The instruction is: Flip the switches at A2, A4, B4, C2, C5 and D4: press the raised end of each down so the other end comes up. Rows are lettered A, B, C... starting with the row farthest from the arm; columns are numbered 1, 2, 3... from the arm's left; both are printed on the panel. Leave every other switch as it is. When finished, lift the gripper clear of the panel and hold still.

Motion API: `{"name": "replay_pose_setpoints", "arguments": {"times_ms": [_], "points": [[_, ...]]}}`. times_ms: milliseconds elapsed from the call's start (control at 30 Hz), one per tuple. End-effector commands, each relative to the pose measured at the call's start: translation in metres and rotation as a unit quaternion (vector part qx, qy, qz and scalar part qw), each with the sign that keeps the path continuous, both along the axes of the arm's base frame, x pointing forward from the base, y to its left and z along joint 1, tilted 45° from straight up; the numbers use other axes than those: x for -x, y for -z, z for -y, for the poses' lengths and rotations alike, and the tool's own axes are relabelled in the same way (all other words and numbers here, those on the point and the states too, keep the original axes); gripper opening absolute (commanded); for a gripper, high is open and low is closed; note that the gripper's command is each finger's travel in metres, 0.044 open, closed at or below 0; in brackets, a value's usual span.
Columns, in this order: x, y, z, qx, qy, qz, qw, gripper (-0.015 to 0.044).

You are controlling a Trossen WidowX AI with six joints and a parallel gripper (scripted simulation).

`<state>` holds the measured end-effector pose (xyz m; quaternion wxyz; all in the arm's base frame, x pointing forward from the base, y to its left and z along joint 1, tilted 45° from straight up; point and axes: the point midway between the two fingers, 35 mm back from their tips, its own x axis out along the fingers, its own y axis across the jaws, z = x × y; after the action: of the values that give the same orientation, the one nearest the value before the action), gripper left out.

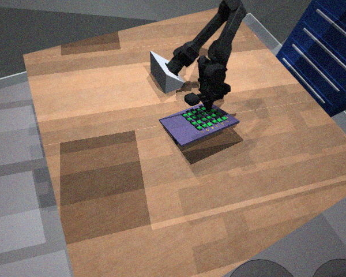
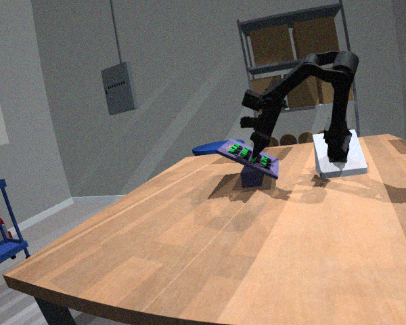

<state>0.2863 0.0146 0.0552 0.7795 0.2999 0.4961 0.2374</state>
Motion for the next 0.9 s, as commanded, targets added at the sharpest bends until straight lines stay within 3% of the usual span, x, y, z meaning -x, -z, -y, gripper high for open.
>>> {"name": "replay_pose_setpoints", "arguments": {"times_ms": [0, 233, 400, 533, 867], "points": [[0.000, 0.001, 0.000, 0.002, 0.001, -0.002, 1.000, 0.0000], [0.000, 0.000, 0.001, 0.000, 0.000, 0.000, 1.000, 0.0000], [0.023, -0.033, 0.038, 0.002, 0.009, 0.004, 1.000, 0.0000], [0.028, -0.038, 0.042, 0.001, 0.010, 0.006, 1.000, 0.0000], [0.023, 0.010, 0.092, 0.003, 0.010, 0.007, 1.000, 0.0000]]}}
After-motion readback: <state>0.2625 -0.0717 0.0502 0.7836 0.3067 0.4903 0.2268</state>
